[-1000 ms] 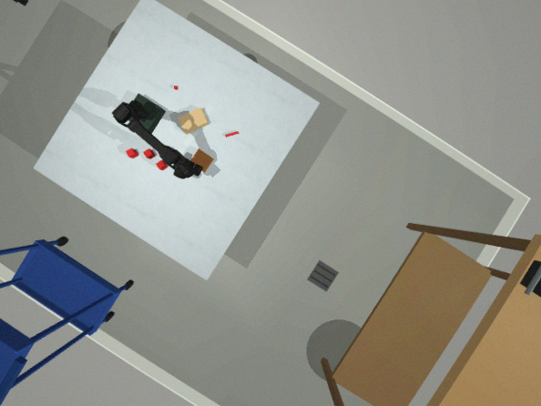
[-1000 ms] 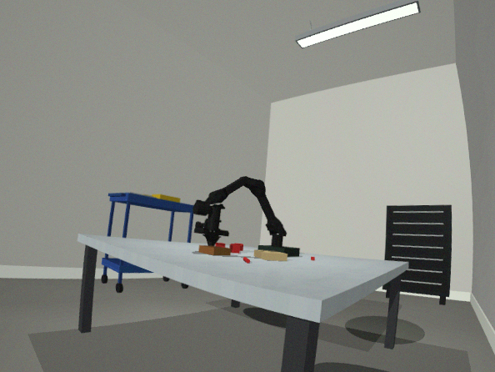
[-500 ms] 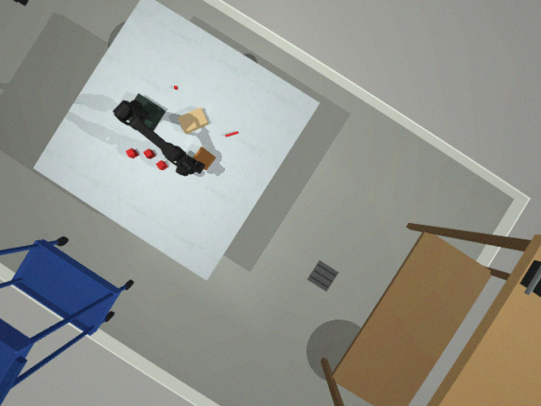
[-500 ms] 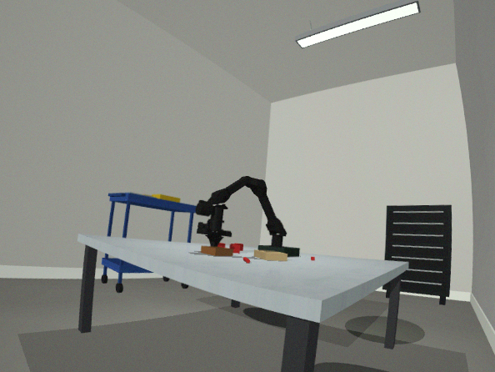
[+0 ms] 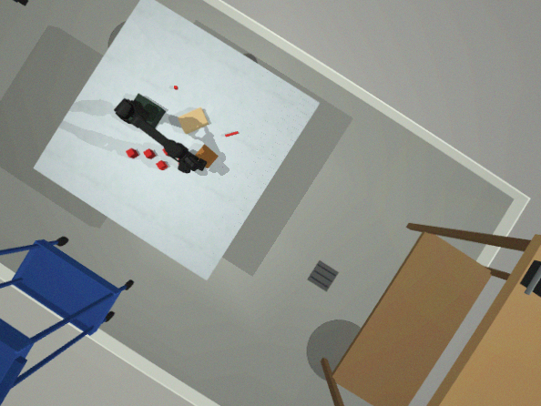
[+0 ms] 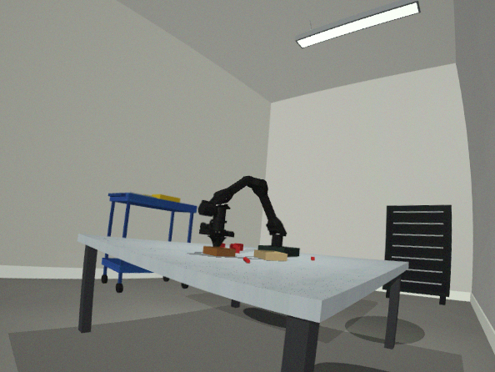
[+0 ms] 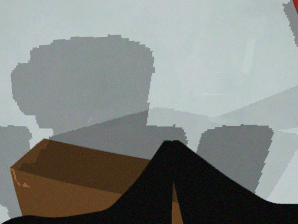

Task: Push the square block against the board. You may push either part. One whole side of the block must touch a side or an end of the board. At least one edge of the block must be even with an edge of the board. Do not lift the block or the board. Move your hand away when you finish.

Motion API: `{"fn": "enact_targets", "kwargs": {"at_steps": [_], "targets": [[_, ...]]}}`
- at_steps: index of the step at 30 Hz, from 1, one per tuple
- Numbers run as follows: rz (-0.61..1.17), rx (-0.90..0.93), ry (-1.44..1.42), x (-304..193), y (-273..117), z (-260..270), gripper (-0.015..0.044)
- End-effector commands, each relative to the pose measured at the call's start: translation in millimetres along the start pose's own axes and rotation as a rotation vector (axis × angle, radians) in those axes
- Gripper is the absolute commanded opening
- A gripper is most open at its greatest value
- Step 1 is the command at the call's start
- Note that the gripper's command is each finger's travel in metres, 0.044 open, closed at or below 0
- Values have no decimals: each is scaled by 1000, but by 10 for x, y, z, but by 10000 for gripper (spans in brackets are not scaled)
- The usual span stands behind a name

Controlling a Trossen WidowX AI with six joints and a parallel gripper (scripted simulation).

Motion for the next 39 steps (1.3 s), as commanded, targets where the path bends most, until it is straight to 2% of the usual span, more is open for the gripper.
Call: {"fn": "enact_targets", "kwargs": {"at_steps": [1,13,39], "targets": [[6,-3,-4,-82,13,6,0],[7,-3,-4,-177,13,38,0],[3,-3,-4,240,12,19,0]]}}
Point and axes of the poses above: the point midway between the two fingers, 35 mm back from their tips, its own y axis out along the fingers, its own z axis across the jaws, x = y × z, the point moved 5 cm from there along -y, back along the fingers, and after that the axes turned 3 degrees about -y, right-handed, at the moved point
